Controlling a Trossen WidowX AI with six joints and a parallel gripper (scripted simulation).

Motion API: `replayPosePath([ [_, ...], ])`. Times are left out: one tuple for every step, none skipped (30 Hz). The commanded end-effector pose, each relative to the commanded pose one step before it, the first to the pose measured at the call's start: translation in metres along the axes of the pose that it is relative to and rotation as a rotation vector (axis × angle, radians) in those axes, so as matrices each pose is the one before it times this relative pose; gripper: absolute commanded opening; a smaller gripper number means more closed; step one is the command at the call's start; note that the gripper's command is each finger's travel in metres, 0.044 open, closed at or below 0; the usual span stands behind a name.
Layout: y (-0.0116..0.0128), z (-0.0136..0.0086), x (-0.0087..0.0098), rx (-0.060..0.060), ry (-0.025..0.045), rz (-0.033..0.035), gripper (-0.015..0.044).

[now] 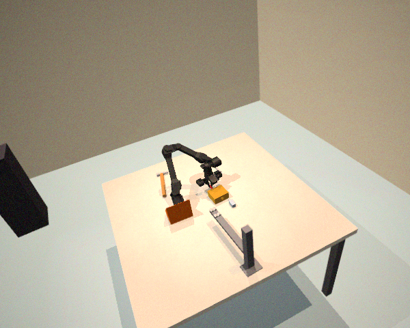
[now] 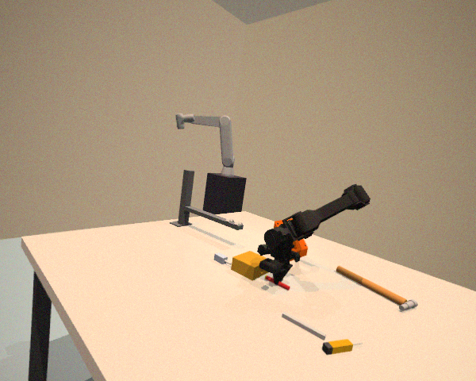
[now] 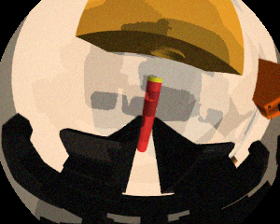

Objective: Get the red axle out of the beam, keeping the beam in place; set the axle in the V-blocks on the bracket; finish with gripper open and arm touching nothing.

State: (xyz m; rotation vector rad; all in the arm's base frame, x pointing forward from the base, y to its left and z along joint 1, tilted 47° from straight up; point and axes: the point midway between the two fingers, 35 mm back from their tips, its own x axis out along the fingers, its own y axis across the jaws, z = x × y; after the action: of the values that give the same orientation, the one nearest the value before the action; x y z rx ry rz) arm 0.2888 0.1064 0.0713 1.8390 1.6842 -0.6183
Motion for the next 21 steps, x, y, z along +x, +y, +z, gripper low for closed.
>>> replayPosePath([
  [0.00027, -0.00003, -0.00094, -0.0011, -0.00049, -0.00026, 0.0000],
  [0.00050, 0.00030, -0.00179, 0.0000, -0.00112, 0.00007, 0.0000],
  [0.00074, 0.00044, -0.00274, 0.0000, -0.00166, 0.00008, 0.0000],
  [0.00088, 0.00056, -0.00355, 0.0001, -0.00205, 0.00007, 0.0000],
  [0.00099, 0.00067, -0.00437, 0.0001, -0.00237, 0.00004, 0.0000],
  [0.00105, 0.00076, -0.00516, 0.0002, -0.00257, -0.00002, 0.0000],
  [0.00102, 0.00078, -0.00562, 0.0002, -0.00252, -0.00010, 0.0000],
  [0.00094, 0.00075, -0.00577, 0.0003, -0.00229, -0.00017, 0.0000],
  [0.00086, 0.00070, -0.00581, 0.0003, -0.00201, -0.00023, 0.0000],
  [0.00076, 0.00062, -0.00553, 0.0002, -0.00163, -0.00026, 0.0000],
  [0.00072, 0.00059, -0.00554, 0.0003, -0.00137, -0.00030, 0.0000],
  [0.00068, 0.00056, -0.00556, 0.0003, -0.00112, -0.00033, 0.0000],
  [0.00061, 0.00050, -0.00526, 0.0003, -0.00082, -0.00032, 0.0000],
  [0.00056, 0.00048, -0.00526, 0.0003, -0.00060, -0.00033, 0.0000],
  [0.00052, 0.00045, -0.00529, 0.0004, -0.00037, -0.00034, 0.0000],
  [0.00047, 0.00042, -0.00531, 0.0004, -0.00015, -0.00034, 0.0000],
  [0.00042, 0.00037, -0.00534, 0.0003, 0.00007, -0.00033, 0.0000],
  [0.00036, 0.00033, -0.00536, 0.0003, 0.00030, -0.00031, 0.0000],
  [0.00028, 0.00026, -0.00492, 0.0003, 0.00047, -0.00027, 0.0000],
  [0.00025, 0.00023, -0.00490, 0.0003, 0.00065, -0.00024, 0.0000],
  [0.00023, 0.00020, -0.00491, 0.0003, 0.00084, -0.00021, 0.0000],
])
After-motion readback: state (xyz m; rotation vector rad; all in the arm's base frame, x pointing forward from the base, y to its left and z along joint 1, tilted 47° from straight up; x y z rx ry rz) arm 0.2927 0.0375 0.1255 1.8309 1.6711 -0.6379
